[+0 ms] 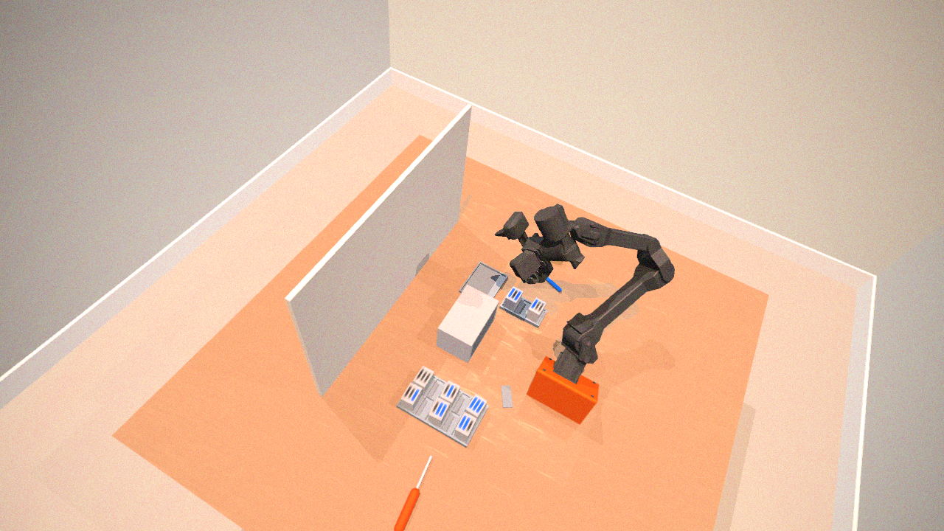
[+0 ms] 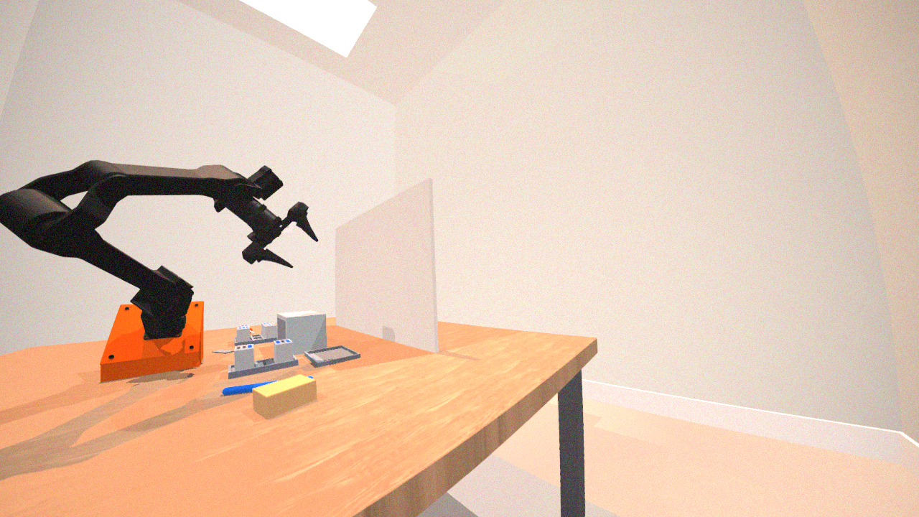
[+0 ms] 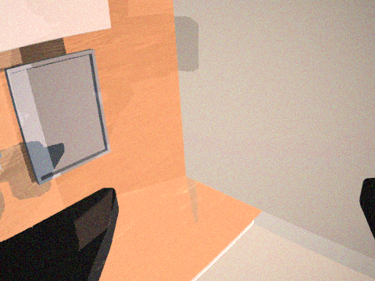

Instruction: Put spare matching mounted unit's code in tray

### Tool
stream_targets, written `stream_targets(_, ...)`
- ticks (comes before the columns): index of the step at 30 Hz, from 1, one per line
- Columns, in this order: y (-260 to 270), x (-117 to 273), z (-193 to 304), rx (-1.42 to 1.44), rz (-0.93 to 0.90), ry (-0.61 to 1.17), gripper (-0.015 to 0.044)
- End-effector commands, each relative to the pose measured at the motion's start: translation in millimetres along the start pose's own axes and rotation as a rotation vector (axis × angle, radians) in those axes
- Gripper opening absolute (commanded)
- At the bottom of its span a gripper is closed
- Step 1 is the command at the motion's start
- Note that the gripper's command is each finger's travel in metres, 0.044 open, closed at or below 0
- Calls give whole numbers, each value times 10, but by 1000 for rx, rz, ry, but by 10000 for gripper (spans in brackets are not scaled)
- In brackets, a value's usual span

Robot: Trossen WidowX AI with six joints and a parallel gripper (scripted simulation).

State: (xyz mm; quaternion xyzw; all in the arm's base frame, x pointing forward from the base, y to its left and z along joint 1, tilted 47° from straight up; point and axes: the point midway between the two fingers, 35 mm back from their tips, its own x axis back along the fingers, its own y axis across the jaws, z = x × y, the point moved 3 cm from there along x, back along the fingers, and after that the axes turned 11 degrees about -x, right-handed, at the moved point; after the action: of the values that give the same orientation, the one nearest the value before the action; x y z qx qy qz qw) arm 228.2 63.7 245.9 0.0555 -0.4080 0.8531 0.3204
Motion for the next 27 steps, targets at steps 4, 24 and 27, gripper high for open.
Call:
stream_targets(4, -358, -260, -323, -439, -211, 2, 440)
stream_targets(24, -421, -1148, -1350, -1473, -575, 622, 440)
stream_targets(27, -406, -1174, -1378, -1498, -576, 650, 440)
